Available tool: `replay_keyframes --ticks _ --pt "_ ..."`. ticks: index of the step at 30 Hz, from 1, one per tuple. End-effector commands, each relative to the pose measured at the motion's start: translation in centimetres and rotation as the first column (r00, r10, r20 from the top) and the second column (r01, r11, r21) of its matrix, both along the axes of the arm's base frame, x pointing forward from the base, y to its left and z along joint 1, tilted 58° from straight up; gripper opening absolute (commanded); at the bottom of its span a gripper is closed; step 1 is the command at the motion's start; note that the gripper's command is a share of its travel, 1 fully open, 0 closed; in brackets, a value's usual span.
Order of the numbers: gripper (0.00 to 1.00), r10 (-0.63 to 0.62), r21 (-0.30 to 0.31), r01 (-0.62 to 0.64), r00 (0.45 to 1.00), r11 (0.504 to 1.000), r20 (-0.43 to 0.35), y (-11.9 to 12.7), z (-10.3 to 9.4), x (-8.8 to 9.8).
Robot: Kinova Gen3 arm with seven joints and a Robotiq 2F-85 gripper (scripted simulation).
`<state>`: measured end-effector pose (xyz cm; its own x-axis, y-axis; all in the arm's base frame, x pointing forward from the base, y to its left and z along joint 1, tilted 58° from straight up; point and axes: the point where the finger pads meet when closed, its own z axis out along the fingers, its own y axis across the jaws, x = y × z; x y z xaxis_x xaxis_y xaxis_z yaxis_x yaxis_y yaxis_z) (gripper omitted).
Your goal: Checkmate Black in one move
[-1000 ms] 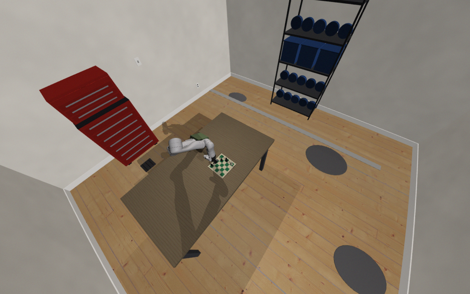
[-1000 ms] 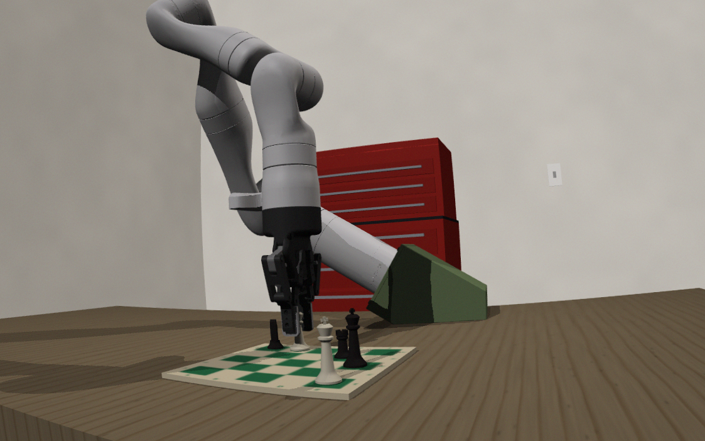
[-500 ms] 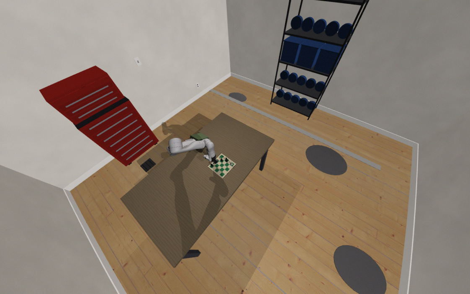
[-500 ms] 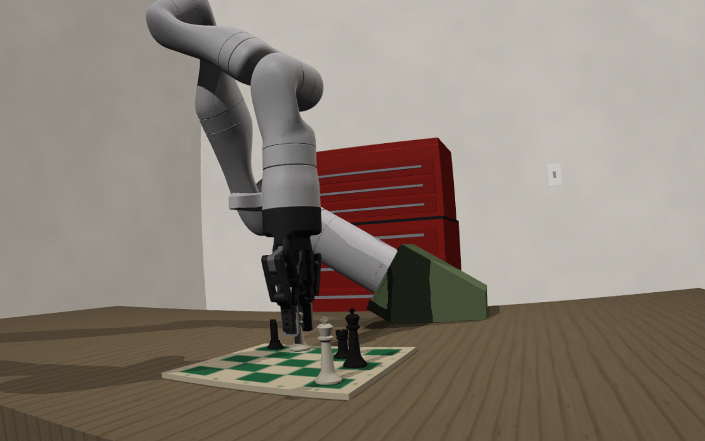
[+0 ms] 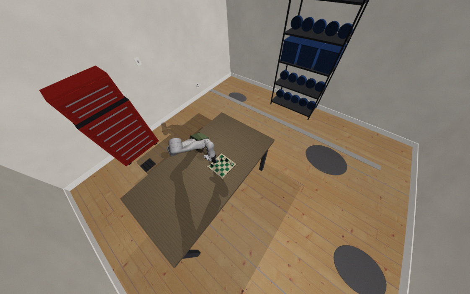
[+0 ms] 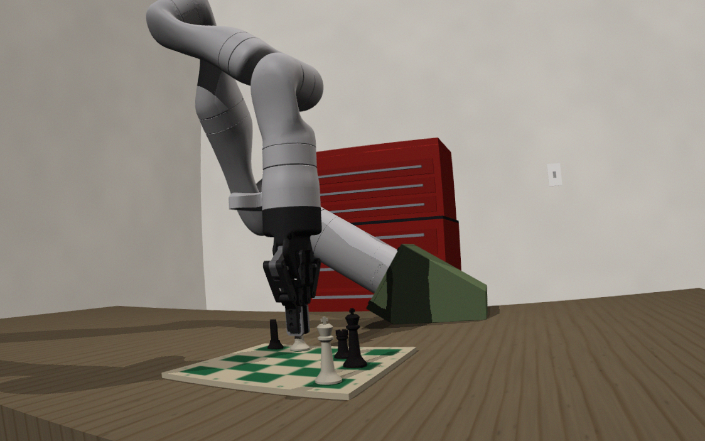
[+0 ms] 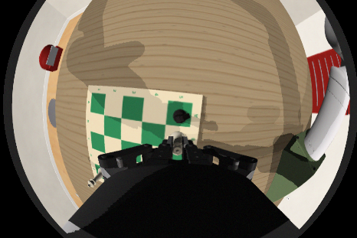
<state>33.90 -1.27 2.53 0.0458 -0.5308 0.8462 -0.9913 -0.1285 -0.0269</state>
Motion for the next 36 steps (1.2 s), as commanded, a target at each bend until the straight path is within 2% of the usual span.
replay_keyframes --ticks 1,29,36 --pt "0.00 0.001 0.001 -0.001 1.000 1.000 0.000 0.06 0.00 0.02" --pt "0.00 0.001 0.001 -0.001 1.000 1.000 0.000 0.09 0.02 0.01" --pt "0.00 0.001 0.001 -0.001 1.000 1.000 0.000 0.85 0.51 -0.10"
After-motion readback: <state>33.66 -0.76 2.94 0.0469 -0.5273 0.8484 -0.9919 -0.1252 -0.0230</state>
